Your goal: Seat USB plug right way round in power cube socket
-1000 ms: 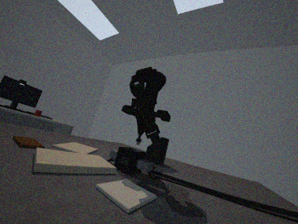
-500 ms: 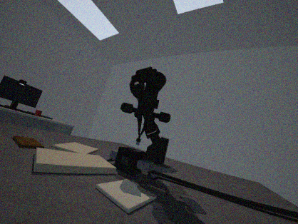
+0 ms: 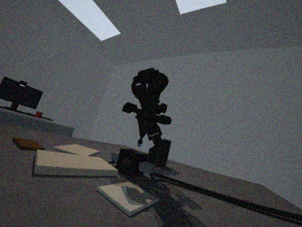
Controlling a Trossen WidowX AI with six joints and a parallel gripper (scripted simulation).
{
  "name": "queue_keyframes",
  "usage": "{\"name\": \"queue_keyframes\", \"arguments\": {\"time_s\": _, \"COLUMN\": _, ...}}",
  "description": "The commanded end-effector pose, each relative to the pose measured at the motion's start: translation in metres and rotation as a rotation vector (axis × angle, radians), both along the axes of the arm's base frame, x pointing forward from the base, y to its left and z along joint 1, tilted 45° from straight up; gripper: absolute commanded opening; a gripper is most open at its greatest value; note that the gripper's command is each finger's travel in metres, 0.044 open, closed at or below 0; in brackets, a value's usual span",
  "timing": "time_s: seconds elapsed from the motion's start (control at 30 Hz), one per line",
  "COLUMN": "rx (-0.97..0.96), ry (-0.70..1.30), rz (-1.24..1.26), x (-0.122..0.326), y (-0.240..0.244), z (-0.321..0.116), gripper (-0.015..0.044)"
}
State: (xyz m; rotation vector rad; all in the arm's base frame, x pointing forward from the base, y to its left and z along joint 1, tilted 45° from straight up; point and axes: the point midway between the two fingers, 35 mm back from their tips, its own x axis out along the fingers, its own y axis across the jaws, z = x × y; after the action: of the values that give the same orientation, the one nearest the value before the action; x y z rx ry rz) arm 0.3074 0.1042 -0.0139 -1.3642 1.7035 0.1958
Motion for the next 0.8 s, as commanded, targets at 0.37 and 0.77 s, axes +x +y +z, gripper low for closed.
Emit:
{"name": "queue_keyframes", "arguments": {"time_s": 0.37, "rx": -0.012, "ry": 0.275, "rz": 0.286, "x": 0.0002, "y": -0.0002, "z": -0.0003, "gripper": 0.0}}
{"name": "queue_keyframes", "arguments": {"time_s": 0.77, "rx": -0.022, "ry": 0.492, "rz": 0.513, "x": 0.0002, "y": -0.0002, "z": -0.0003, "gripper": 0.0}}
